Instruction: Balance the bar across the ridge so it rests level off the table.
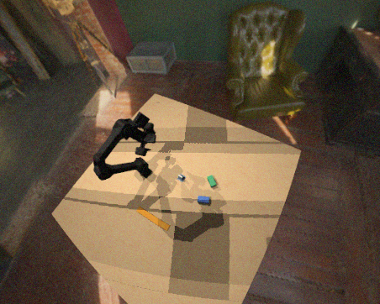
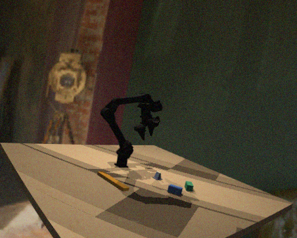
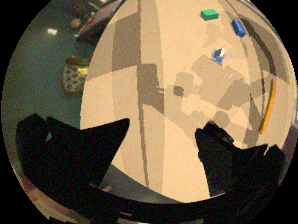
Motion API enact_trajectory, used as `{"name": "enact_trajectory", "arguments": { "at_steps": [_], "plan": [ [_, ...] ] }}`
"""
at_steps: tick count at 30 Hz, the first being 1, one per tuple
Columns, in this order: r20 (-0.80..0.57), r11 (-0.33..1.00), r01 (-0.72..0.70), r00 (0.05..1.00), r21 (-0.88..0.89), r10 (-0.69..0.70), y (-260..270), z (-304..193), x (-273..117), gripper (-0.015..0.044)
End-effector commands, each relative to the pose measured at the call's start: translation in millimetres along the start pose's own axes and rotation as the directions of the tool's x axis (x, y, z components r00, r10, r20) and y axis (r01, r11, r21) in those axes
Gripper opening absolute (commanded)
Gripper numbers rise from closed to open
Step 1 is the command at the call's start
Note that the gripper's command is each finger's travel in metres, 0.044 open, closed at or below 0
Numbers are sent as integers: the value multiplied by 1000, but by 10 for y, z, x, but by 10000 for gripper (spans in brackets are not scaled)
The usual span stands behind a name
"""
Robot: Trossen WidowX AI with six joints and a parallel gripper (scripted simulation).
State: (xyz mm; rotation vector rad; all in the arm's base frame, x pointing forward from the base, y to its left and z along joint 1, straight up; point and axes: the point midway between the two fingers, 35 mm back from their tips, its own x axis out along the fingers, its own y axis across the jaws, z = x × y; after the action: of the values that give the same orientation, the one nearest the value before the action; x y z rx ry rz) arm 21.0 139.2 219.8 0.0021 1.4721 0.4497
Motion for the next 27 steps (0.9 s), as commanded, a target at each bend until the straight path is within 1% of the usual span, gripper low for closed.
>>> {"name": "enact_trajectory", "arguments": {
  "at_steps": [1, 3, 4, 27],
  "plan": [
    [1, 1000, 1, 1000, 0, -1, 1, 4, 1, 374],
    [5, 1000, 5, 1000, 2, -5, 4, 37, 5, 321],
    [8, 1000, 8, 1000, 3, -8, 6, 63, 9, 315],
    [63, 995, 89, 994, 41, -91, -95, 690, 86, 315]
  ]
}}
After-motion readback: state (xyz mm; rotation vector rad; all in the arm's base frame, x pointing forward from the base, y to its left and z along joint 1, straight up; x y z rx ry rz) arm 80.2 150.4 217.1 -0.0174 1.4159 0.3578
